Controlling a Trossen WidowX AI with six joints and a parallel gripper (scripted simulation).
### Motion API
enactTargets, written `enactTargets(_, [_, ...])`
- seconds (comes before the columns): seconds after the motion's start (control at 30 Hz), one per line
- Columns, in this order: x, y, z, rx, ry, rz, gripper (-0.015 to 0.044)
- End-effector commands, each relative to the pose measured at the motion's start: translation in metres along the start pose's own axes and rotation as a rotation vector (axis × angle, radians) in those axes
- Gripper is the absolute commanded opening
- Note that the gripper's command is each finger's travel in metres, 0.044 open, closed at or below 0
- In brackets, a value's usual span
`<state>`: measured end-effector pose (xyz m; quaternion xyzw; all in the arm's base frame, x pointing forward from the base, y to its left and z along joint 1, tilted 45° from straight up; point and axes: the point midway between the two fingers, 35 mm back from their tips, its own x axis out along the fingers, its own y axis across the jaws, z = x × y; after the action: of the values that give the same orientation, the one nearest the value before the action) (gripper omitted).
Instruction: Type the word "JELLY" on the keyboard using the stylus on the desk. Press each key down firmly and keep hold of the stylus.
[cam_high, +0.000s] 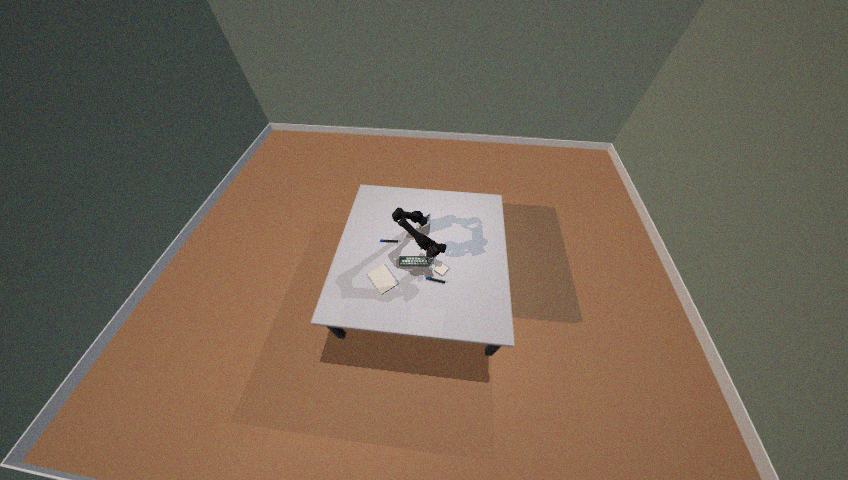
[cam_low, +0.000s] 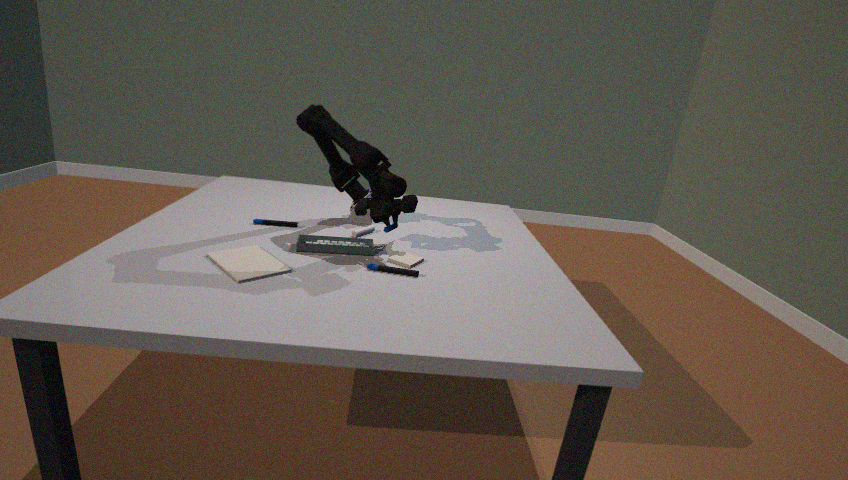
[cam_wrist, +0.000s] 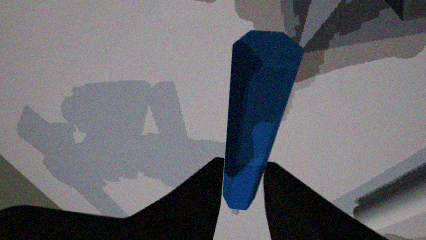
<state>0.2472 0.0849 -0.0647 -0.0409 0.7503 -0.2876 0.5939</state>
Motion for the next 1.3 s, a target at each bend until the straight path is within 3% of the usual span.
enactTargets(0.0, [-0.006,-0.006,0.008,-0.058,-0.063,0.063,0.0000])
enactTargets(0.63, [-0.043,-0.032,0.046,-0.270,-0.416,0.261,0.0000])
enactTargets(1.27, [-0.084,-0.078,0.071,-0.417,-0.841,0.255,0.0000])
